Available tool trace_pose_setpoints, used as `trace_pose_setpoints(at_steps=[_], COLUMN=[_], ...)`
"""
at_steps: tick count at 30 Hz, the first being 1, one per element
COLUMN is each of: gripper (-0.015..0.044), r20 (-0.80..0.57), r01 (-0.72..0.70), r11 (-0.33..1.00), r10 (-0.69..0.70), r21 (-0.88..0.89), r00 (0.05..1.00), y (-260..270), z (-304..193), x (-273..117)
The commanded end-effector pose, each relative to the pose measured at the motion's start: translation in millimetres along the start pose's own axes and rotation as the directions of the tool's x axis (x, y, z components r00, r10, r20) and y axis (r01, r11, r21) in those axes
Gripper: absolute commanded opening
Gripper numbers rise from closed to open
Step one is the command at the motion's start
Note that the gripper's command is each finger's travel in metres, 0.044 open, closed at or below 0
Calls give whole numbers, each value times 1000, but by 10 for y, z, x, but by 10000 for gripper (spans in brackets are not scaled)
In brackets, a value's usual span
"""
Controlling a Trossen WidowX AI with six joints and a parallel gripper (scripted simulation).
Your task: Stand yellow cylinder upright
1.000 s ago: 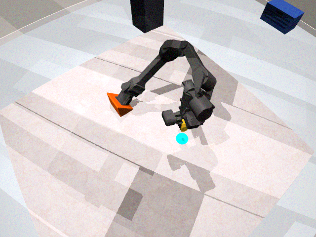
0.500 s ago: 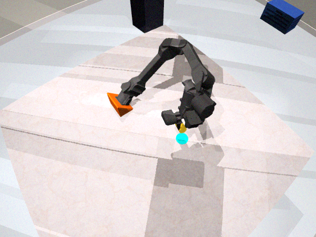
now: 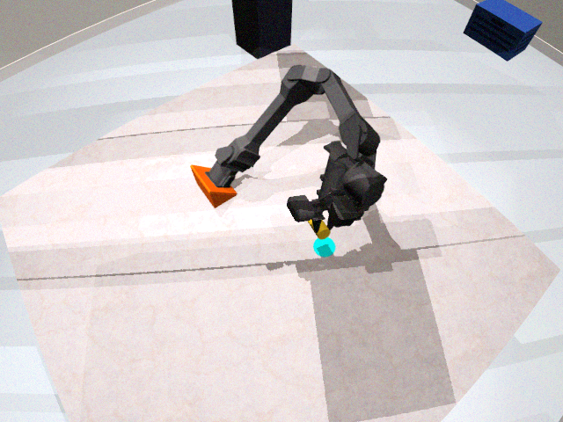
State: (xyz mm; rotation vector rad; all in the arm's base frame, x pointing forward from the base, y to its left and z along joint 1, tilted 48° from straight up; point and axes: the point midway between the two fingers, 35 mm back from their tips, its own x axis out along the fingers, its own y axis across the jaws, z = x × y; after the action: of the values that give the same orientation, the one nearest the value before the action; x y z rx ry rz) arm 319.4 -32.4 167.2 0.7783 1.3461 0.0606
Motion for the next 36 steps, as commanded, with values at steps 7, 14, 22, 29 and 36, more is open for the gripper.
trace_pose_setpoints(at_steps=[7,14,22,29,36], gripper=[105,105,105,105,105], r20=[46,81,123,161,200], r01=[39,62,87,106,123], r11=[999,998,996,994,992], r10=[-39,-62,-85,-103,-119], r21=[-6,-9,-10,-10,-7], r00=[998,995,989,982,972], y=[-14,-20,-24,-26,-27], z=[-10,-12,-12,-11,-9], x=[36,56,75,88,99])
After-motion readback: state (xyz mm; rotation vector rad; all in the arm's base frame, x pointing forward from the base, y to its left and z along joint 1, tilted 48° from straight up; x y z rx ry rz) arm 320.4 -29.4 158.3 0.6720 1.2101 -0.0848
